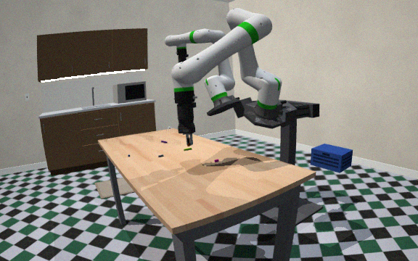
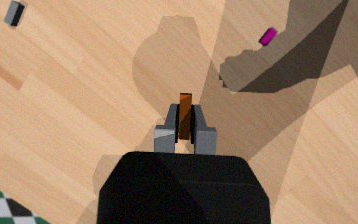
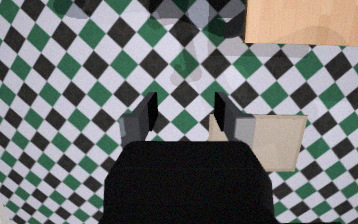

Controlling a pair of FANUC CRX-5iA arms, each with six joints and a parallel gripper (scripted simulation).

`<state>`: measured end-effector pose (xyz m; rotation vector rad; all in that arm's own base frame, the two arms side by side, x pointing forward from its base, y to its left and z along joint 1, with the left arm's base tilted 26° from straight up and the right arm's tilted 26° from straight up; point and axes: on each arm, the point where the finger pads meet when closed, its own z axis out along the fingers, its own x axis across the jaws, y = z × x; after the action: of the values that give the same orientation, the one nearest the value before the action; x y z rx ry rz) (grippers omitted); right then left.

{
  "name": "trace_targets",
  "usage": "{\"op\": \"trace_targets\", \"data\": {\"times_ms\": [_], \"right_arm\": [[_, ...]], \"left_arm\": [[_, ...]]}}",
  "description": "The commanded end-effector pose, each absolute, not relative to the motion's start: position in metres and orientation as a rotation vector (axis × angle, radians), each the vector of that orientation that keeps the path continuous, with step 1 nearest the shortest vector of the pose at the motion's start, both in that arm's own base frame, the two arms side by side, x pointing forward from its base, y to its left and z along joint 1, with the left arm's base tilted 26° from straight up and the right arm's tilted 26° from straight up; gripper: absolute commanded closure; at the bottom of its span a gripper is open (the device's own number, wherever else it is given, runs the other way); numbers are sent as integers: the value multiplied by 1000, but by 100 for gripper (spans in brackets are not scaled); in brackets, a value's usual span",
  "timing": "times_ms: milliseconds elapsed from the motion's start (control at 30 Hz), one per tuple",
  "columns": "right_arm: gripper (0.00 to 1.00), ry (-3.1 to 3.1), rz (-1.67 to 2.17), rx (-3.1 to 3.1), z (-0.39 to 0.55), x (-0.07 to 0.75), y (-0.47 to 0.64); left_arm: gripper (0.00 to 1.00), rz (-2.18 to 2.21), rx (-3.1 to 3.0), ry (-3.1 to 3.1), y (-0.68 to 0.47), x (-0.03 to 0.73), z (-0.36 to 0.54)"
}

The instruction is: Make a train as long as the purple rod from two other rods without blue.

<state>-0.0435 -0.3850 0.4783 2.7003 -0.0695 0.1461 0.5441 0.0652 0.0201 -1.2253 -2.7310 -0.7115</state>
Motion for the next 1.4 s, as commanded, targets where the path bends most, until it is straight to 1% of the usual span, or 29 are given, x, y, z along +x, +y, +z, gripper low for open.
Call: {"op": "trace_targets", "data": {"times_ms": [0, 33, 467, 1133, 1367], "right_arm": [[0, -70, 146, 2698, 479, -44, -385], [0, -70, 146, 2698, 479, -44, -385], [0, -70, 146, 2698, 479, -44, -385], [0, -70, 146, 2698, 479, -44, -385], [0, -70, 146, 2698, 479, -44, -385]], "left_arm": [[76, -685, -1370, -2658, 71, 528, 22], [76, -675, -1478, -2579, 76, 513, 22], [76, -619, -1892, -2201, 95, 450, 19], [76, -616, -1908, -2184, 96, 447, 17], [76, -616, -1908, -2184, 103, 449, 4]]}}
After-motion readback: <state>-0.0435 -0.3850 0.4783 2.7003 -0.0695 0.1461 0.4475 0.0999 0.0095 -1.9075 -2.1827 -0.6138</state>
